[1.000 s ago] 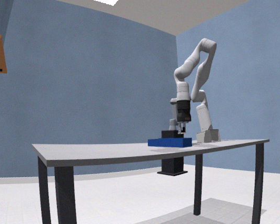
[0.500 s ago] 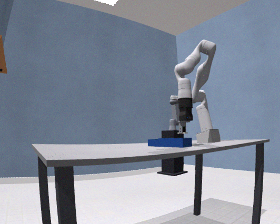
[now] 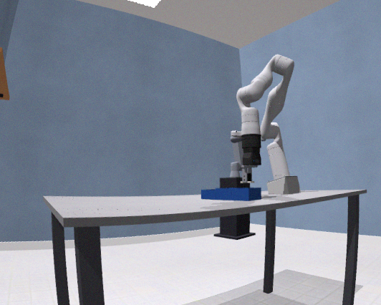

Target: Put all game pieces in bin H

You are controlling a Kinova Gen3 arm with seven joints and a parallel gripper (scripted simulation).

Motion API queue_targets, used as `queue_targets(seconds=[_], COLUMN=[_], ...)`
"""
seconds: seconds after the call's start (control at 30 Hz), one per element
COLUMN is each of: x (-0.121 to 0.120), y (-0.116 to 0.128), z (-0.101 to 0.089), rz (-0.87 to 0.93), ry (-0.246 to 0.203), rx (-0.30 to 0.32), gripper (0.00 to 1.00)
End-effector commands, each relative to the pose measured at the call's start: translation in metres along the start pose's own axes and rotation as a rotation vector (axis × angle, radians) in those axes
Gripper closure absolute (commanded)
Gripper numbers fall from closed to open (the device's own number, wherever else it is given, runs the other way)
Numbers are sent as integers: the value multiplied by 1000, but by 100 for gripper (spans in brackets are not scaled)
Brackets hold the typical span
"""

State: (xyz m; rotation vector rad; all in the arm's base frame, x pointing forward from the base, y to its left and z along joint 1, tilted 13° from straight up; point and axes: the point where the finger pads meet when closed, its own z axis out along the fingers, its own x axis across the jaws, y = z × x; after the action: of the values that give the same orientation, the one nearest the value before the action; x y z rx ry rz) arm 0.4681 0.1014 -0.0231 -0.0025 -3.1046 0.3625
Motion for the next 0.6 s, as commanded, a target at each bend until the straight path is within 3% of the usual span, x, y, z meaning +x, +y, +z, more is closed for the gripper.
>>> queue_targets(seconds=[0.0, 0.37, 0.57], x=[-1, 0, 0], y=[-1, 0, 1], z=[-2, -1, 13], rz=[-5, -1, -3], ry=[-5, -3, -3], rx=[0, -1, -3], gripper=[51, 51, 51])
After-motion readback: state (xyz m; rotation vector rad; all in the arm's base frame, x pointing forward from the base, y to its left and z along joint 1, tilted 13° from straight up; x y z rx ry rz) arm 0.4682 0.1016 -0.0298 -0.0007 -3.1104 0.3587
